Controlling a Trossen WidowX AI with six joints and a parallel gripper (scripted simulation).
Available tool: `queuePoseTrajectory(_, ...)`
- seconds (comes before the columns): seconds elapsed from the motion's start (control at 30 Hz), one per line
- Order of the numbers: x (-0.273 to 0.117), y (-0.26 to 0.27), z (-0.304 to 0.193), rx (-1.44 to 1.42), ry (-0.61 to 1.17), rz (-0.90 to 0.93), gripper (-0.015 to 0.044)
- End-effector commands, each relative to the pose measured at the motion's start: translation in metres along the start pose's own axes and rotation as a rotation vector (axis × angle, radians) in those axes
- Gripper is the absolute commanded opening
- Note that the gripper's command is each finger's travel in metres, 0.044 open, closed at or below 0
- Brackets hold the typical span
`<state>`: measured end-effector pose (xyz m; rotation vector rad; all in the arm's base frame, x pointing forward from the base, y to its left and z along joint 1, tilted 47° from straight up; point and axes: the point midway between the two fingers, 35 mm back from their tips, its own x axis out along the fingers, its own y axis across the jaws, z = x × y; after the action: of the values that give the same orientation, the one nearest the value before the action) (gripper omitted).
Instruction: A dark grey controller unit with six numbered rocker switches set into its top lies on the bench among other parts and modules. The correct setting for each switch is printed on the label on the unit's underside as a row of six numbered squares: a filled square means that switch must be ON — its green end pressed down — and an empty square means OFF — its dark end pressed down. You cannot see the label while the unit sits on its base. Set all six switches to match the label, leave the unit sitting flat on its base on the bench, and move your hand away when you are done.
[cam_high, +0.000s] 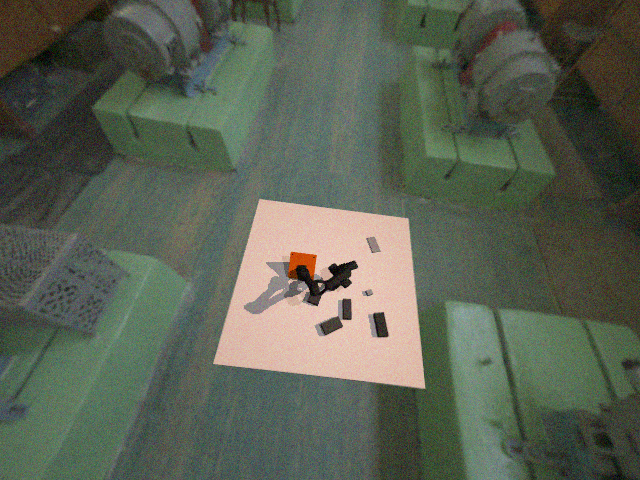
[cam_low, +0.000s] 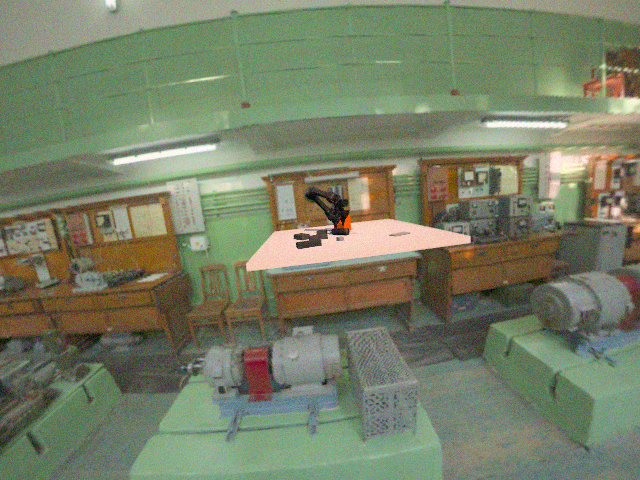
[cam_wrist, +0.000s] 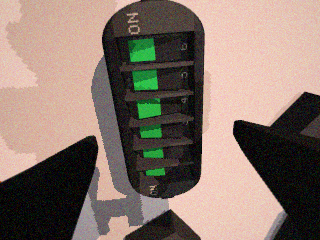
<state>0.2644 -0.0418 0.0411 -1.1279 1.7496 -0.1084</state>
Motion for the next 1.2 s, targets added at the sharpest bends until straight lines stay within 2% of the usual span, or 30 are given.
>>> queuePoseTrajectory(0.0, -0.003, 0.002, 0.006, 0.007, 0.010, 0.009, 0.0440)
queuePoseTrajectory(0.5, -0.004, 0.001, 0.004, 0.006, 0.010, 0.009, 0.0440)
queuePoseTrajectory(0.73, -0.026, 0.001, -0.052, -0.004, 0.008, 0.010, 0.0440)
queuePoseTrajectory(1.17, -0.017, 0.000, -0.053, -0.004, 0.007, 0.011, 0.0440)
